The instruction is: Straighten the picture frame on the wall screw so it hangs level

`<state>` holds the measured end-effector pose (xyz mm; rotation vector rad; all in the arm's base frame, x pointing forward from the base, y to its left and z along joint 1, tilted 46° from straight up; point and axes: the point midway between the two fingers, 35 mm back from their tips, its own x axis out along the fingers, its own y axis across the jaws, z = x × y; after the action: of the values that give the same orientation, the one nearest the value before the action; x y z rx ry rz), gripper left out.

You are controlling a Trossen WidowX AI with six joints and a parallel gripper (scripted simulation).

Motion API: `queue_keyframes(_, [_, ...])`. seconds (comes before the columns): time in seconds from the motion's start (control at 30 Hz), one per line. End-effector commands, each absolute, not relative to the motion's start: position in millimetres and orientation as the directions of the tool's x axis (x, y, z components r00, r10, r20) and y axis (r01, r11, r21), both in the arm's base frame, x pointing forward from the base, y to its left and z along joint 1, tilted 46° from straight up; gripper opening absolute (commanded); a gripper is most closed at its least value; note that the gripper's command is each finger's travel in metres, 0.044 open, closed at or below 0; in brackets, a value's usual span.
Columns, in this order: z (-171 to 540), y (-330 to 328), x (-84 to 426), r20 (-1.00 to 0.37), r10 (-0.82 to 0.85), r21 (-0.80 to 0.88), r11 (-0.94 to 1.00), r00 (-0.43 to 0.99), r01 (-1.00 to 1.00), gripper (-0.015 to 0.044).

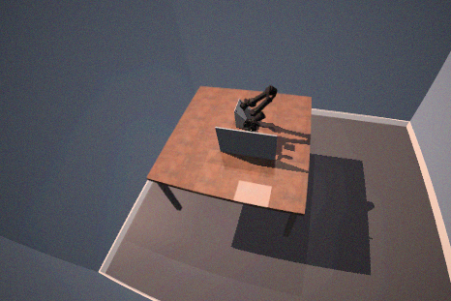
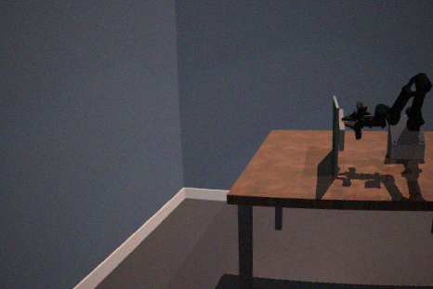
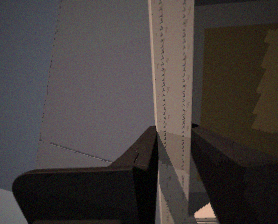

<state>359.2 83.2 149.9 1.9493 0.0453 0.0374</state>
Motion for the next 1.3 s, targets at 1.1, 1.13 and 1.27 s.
queue_keyframes(1.1, [149.3, 79.5, 359.9, 0.012, 0.038, 0.928, -0.373, 0.999, 0.003, 0.0000])
queue_keyframes(1.13, [149.0, 79.7, 359.9, 0.012, 0.038, 0.928, -0.373, 0.999, 0.003, 0.0000])
queue_keyframes(1.27, [147.8, 80.2, 359.9, 0.012, 0.038, 0.928, -0.373, 0.999, 0.003, 0.0000])
